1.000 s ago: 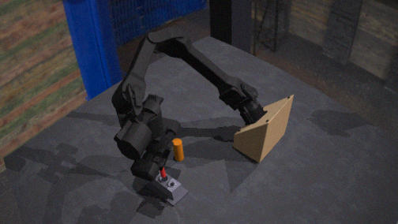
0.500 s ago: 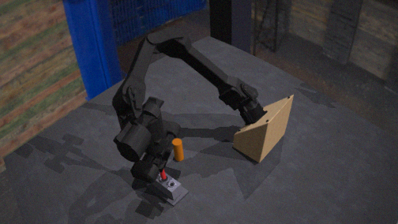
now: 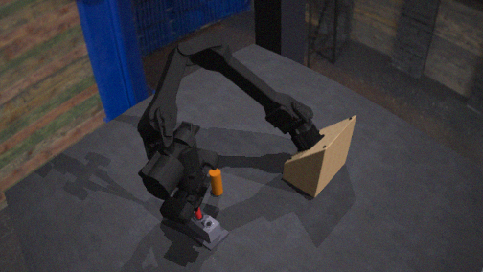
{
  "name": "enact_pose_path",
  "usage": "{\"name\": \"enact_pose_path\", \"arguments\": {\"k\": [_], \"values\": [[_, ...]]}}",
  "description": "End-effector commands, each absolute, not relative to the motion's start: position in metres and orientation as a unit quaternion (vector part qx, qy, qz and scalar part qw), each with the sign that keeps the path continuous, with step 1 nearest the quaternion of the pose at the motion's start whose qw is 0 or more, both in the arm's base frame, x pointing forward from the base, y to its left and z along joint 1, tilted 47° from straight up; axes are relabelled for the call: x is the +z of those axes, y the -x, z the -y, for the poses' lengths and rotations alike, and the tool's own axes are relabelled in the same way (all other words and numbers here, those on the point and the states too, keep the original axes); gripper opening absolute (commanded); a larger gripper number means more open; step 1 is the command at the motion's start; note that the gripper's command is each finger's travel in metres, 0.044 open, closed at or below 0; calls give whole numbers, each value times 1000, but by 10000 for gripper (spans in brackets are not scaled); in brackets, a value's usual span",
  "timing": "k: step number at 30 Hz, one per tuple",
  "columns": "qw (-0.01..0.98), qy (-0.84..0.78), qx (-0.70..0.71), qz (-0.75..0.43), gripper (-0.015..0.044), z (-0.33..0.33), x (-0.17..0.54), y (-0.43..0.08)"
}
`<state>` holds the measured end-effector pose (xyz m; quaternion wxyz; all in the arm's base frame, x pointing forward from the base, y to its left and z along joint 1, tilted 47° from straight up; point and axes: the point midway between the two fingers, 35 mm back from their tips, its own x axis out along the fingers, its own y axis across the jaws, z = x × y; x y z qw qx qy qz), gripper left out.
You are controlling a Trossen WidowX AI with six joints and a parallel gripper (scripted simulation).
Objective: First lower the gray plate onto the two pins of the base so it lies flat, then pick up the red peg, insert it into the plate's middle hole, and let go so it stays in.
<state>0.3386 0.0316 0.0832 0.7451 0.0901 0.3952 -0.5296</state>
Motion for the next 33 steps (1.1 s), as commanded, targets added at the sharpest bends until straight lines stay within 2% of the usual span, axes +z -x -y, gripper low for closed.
{"name": "enact_pose_path", "arguments": {"k": [1, 20, 26, 33], "values": [[745, -91, -530, -395, 0, -32, 84, -339], [744, -91, -531, -395, 0, -31, 81, -340], [744, -91, -531, -395, 150, -31, 81, -340], [744, -91, -531, -395, 150, -31, 81, -340]]}}
